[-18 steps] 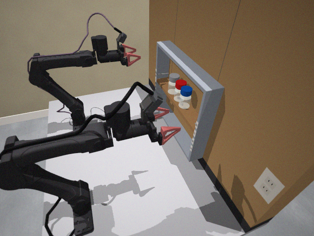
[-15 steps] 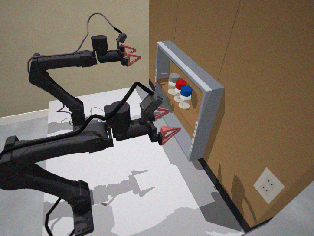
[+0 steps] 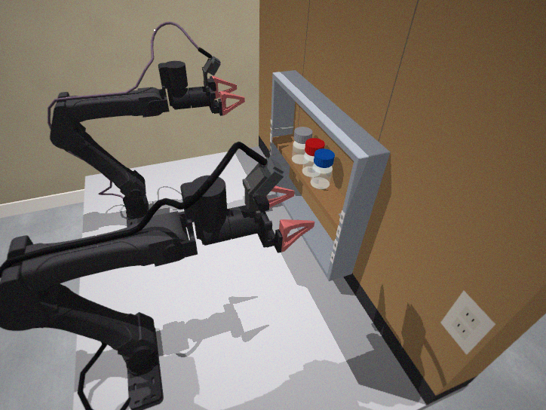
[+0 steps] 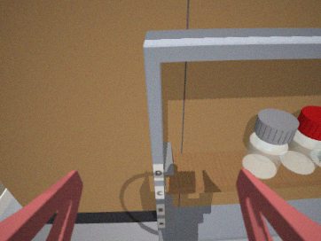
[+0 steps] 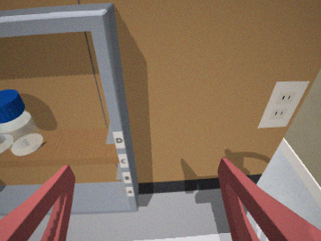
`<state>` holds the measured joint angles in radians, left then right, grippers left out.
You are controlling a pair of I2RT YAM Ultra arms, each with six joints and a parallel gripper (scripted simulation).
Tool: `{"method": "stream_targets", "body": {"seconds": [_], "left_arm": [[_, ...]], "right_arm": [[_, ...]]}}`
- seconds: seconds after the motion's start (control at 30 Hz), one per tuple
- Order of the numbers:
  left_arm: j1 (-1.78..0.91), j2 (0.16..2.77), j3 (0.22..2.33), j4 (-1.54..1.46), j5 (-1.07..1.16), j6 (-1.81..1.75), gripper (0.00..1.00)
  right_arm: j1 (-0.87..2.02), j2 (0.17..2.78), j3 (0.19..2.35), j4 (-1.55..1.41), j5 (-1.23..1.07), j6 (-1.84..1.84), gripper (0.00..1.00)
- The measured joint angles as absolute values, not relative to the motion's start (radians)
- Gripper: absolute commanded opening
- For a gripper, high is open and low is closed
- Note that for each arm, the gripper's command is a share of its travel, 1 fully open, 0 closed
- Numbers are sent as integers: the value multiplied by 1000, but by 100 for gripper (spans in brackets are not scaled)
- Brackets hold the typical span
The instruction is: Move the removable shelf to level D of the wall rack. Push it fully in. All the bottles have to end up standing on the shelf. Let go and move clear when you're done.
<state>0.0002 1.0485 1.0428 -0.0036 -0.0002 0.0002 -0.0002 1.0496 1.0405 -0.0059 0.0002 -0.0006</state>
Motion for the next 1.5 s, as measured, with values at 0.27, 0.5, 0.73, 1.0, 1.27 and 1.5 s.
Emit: {"method": "stream_targets", "body": {"seconds": [0.27, 0.5, 0.73, 1.0, 1.27, 1.5], "left_arm": [[-1, 1048, 1010, 11, -4, 44, 100], [-15, 1039, 962, 22, -17, 105, 100], [-26, 1021, 933, 48, -29, 159, 100], [-43, 1004, 881, 76, -46, 236, 100], [-56, 990, 844, 101, -62, 303, 100], [-71, 975, 801, 127, -78, 373, 100]], "right_arm": [[14, 1050, 1001, 1, 11, -45, 100], [36, 1050, 960, 18, 30, -107, 100], [52, 1050, 933, 44, 49, -161, 100], [79, 1047, 884, 74, 73, -239, 100], [99, 1030, 853, 106, 95, -306, 100], [122, 1025, 814, 136, 116, -376, 100]]}}
